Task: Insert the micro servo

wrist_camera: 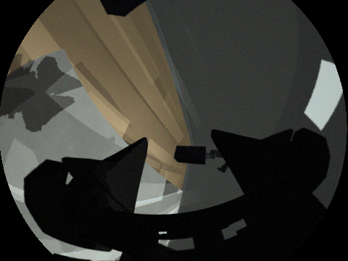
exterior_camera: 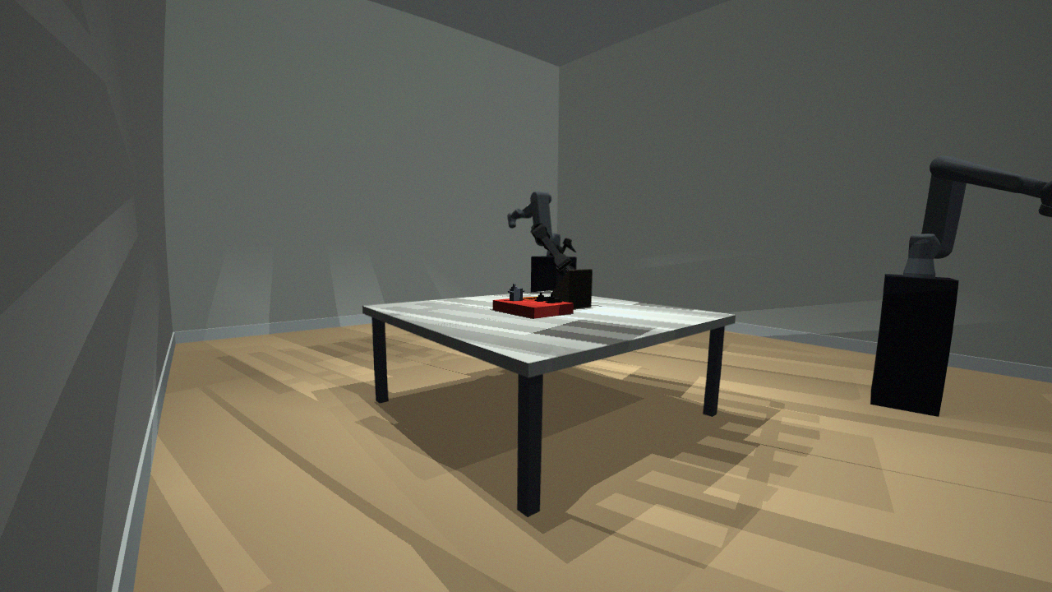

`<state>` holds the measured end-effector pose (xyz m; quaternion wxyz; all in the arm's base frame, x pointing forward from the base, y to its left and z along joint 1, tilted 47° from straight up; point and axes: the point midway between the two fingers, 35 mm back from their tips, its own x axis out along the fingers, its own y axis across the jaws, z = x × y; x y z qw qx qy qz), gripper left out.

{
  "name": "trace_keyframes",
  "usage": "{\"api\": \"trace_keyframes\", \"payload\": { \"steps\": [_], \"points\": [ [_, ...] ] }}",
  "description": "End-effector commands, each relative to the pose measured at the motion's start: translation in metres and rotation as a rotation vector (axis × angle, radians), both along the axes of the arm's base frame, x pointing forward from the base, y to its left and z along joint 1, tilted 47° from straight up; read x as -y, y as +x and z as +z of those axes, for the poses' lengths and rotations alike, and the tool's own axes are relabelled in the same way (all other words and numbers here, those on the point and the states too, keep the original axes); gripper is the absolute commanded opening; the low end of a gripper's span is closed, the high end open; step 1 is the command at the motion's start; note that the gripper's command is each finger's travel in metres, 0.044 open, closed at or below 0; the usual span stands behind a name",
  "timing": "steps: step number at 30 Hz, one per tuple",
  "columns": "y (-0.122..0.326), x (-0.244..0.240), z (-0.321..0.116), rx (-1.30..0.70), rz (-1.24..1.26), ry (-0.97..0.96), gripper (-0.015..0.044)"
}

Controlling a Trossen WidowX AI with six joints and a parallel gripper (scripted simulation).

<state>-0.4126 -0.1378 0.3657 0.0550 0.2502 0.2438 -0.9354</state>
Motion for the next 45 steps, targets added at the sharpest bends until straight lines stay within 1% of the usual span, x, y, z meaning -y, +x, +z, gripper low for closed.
{"api": "trace_keyframes", "payload": {
  "steps": [1, 2, 9, 16, 24, 32, 35, 45],
  "points": [
    [0.000, 0.002, 0.000, 0.000, 0.005, 0.001, 0.0426],
    [0.001, 0.004, 0.000, -0.001, 0.012, 0.003, 0.0440],
    [0.013, 0.032, -0.002, -0.001, 0.077, 0.002, 0.0440],
    [0.042, 0.080, -0.008, 0.008, 0.204, 0.005, 0.0440],
    [0.103, 0.151, -0.019, 0.025, 0.412, 0.014, 0.0440],
    [0.170, 0.201, -0.030, 0.051, 0.616, 0.041, 0.0440],
    [0.196, 0.213, -0.031, 0.055, 0.670, 0.029, 0.0440],
    [0.260, 0.239, -0.042, 0.085, 0.802, 0.009, 0.0440]
  ]
}}
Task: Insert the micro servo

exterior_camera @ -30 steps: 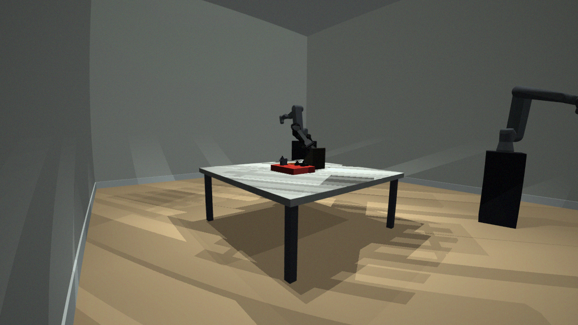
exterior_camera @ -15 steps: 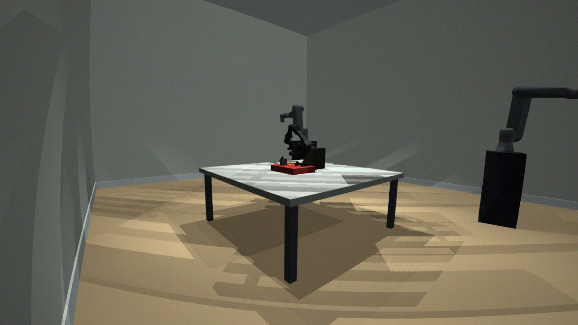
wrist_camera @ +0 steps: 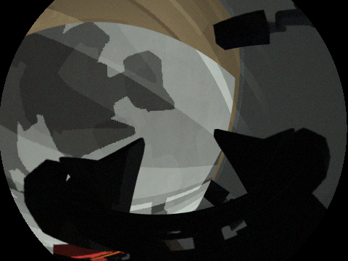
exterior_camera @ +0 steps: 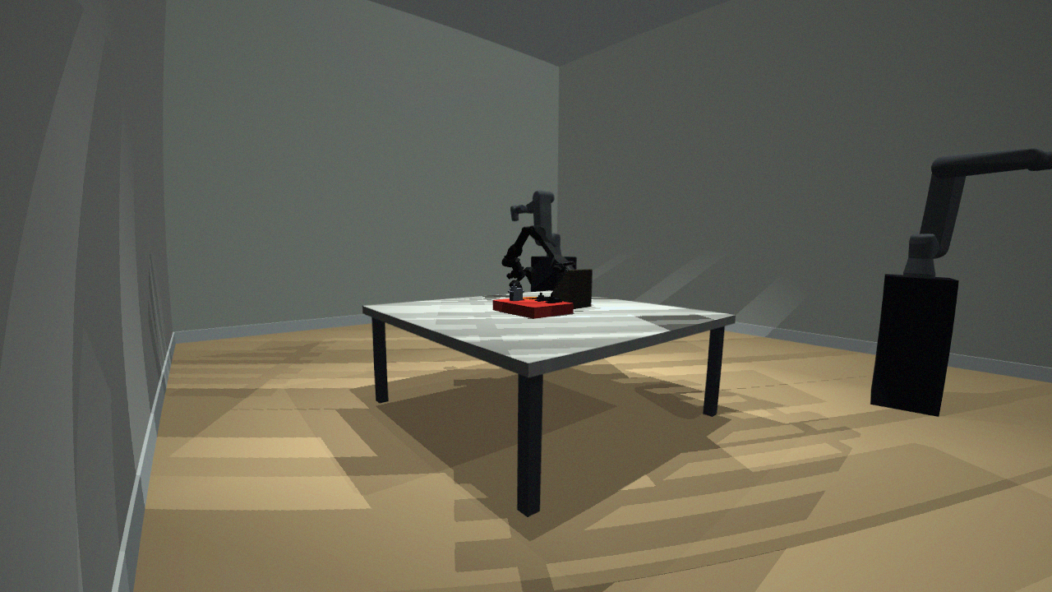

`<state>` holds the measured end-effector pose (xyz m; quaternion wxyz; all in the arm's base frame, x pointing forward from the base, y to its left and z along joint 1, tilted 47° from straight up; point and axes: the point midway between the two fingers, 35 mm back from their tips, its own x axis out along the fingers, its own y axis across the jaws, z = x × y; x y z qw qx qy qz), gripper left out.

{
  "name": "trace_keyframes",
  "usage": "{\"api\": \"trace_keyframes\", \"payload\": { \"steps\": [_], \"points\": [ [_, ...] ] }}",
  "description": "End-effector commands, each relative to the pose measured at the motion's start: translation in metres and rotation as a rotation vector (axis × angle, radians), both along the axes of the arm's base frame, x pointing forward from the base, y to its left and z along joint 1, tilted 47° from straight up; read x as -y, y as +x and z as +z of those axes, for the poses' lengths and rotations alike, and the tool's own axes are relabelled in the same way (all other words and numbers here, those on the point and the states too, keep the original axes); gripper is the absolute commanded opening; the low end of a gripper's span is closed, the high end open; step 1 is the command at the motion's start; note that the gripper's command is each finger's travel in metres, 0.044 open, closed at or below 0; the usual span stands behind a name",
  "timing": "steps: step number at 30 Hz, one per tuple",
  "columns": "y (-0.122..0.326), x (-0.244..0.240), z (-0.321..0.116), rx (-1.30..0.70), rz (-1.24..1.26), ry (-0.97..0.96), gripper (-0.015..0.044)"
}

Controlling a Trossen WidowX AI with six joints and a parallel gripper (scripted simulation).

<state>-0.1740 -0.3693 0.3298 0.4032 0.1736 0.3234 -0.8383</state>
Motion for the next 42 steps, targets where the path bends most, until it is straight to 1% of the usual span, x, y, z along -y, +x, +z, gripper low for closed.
{"api": "trace_keyframes", "payload": {
  "steps": [1, 7, 16, 17, 24, 36, 42],
  "points": [
    [0.031, 0.010, -0.008, 0.024, 0.065, 0.002, 0.0440],
    [0.065, 0.016, -0.016, 0.031, 0.154, 0.018, 0.0440],
    [0.126, 0.023, -0.028, 0.045, 0.281, 0.046, 0.0440],
    [0.134, 0.023, -0.026, 0.052, 0.288, 0.032, 0.0440],
    [0.201, 0.020, -0.056, 0.053, 0.423, 0.120, 0.0440],
    [0.293, -0.011, -0.103, 0.010, 0.605, 0.261, 0.0440],
    [0.337, -0.040, -0.127, -0.032, 0.712, 0.337, 0.0440]
  ]
}}
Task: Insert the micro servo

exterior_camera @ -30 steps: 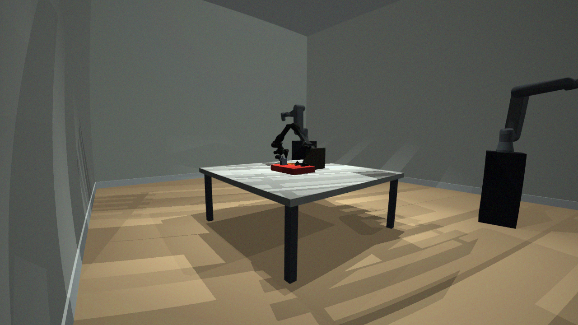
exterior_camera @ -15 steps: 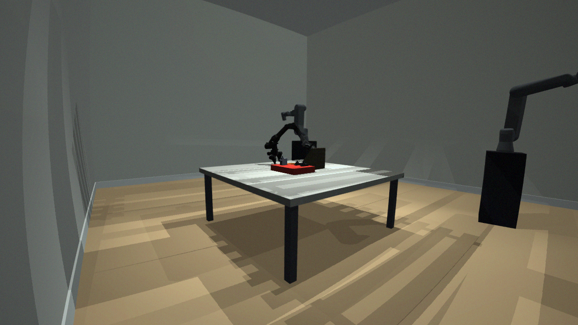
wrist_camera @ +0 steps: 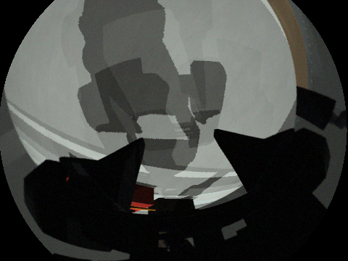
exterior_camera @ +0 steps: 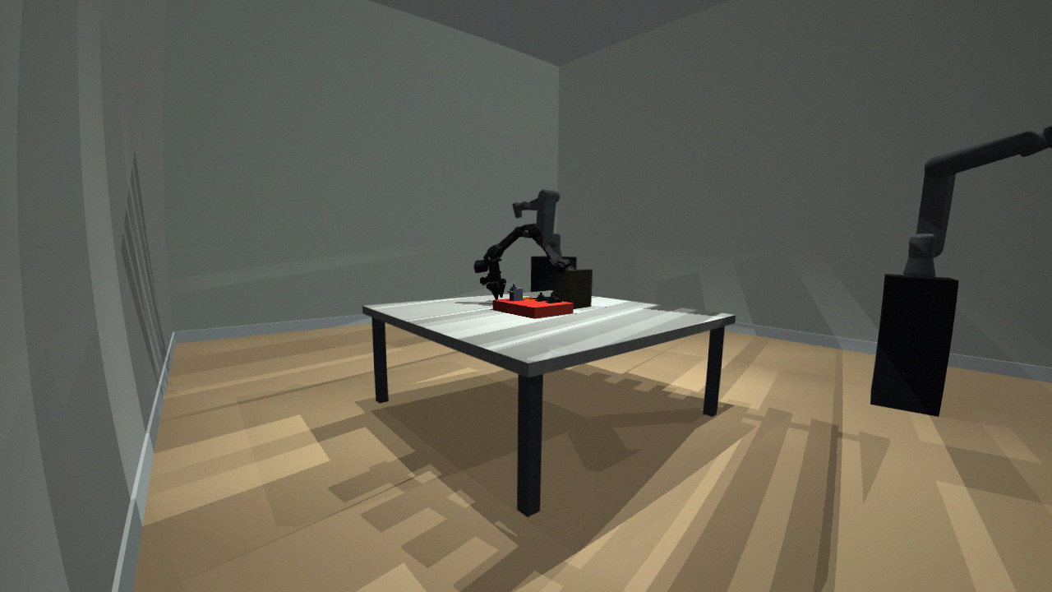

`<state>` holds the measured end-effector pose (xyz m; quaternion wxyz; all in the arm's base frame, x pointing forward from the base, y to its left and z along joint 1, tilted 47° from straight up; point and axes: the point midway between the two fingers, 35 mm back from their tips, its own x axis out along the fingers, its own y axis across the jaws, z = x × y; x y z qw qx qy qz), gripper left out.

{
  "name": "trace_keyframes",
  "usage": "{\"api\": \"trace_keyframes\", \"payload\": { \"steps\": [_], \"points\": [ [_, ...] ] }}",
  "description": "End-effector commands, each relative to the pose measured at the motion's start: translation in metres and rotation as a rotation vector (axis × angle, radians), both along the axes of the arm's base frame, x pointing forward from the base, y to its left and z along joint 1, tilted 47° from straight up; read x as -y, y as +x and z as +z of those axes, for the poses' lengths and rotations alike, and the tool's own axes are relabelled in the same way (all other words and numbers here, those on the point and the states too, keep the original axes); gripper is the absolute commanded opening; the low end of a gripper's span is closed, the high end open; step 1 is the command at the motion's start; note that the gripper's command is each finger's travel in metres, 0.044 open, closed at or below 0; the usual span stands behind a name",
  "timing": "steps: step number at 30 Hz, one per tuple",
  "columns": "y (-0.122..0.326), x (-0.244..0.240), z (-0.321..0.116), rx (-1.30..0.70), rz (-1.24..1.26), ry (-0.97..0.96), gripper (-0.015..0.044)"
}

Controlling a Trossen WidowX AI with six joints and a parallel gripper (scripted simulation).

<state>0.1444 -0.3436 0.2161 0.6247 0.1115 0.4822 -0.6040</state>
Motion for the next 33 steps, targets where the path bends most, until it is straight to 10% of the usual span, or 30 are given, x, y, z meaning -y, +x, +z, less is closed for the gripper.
{"api": "trace_keyframes", "payload": {
  "steps": [1, 33],
  "points": [
    [0.024, -0.018, -0.016, -0.035, 0.059, 0.037, 0.0440],
    [0.140, -0.191, -0.092, -0.329, 0.610, 0.135, 0.0440]
  ]
}}
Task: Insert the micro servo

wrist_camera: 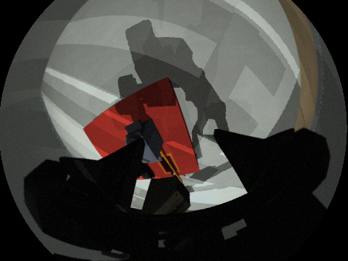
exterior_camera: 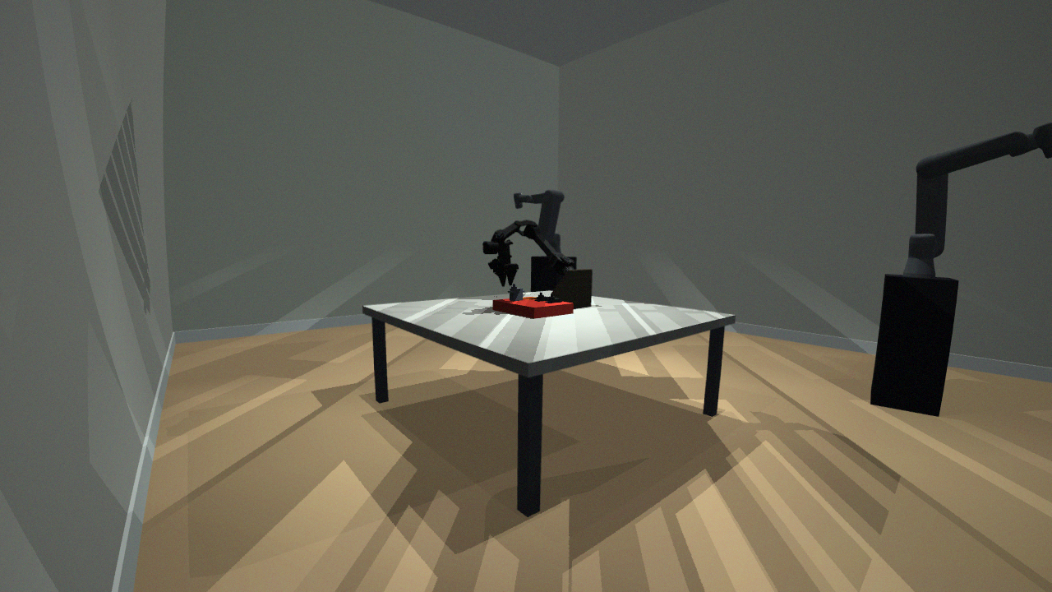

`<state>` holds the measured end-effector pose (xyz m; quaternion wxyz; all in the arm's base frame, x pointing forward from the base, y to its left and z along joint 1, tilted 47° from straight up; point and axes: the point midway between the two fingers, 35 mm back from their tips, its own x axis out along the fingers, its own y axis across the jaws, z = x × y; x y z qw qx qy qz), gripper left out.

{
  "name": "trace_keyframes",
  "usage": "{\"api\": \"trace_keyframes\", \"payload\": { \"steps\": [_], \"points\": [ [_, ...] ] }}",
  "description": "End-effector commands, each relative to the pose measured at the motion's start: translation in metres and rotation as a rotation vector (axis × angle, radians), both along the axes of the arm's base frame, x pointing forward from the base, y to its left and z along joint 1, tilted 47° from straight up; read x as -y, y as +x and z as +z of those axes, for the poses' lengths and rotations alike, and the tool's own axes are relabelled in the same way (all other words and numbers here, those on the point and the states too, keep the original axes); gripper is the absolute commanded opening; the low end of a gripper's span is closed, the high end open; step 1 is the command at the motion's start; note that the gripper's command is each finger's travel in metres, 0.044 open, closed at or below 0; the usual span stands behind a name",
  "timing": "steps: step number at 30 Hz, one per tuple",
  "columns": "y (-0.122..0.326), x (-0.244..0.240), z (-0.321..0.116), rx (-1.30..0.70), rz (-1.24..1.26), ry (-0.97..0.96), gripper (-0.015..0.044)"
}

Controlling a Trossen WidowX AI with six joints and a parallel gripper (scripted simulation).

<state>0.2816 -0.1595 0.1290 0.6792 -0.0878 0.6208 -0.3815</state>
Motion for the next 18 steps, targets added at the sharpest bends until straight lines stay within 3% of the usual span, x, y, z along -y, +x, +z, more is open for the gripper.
{"api": "trace_keyframes", "payload": {
  "steps": [1, 18],
  "points": [
    [0.004, -0.009, -0.006, -0.012, 0.042, 0.018, 0.0440],
    [-0.004, -0.058, -0.029, -0.175, 0.166, -0.068, 0.0440]
  ]
}}
